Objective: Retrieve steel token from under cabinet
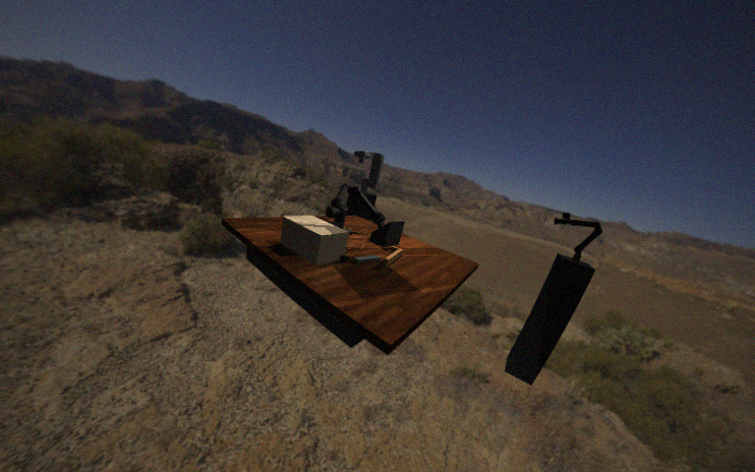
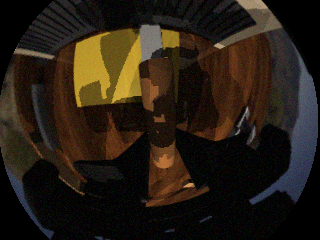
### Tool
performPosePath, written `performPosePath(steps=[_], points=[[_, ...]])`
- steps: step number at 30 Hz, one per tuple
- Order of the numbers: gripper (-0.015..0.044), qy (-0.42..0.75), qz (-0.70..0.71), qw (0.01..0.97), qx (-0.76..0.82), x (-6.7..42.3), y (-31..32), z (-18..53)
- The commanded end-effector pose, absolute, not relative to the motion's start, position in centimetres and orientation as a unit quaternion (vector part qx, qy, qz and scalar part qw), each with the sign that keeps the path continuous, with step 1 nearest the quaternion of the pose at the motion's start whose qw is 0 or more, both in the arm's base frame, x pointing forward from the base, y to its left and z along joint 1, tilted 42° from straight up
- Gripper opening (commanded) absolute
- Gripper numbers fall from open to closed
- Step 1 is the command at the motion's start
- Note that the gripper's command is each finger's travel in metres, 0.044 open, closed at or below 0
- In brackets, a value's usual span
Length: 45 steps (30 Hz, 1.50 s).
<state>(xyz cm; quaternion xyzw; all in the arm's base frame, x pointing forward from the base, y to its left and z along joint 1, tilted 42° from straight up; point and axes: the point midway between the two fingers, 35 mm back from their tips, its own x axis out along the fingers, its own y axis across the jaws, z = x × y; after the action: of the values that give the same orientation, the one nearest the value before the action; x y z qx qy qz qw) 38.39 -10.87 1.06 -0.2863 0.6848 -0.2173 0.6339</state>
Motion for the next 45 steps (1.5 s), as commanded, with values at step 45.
performPosePath(steps=[45], points=[[0.0, 0.688, -0.212, 0.632, -0.287, 34.7, -11.0, 1.2]])
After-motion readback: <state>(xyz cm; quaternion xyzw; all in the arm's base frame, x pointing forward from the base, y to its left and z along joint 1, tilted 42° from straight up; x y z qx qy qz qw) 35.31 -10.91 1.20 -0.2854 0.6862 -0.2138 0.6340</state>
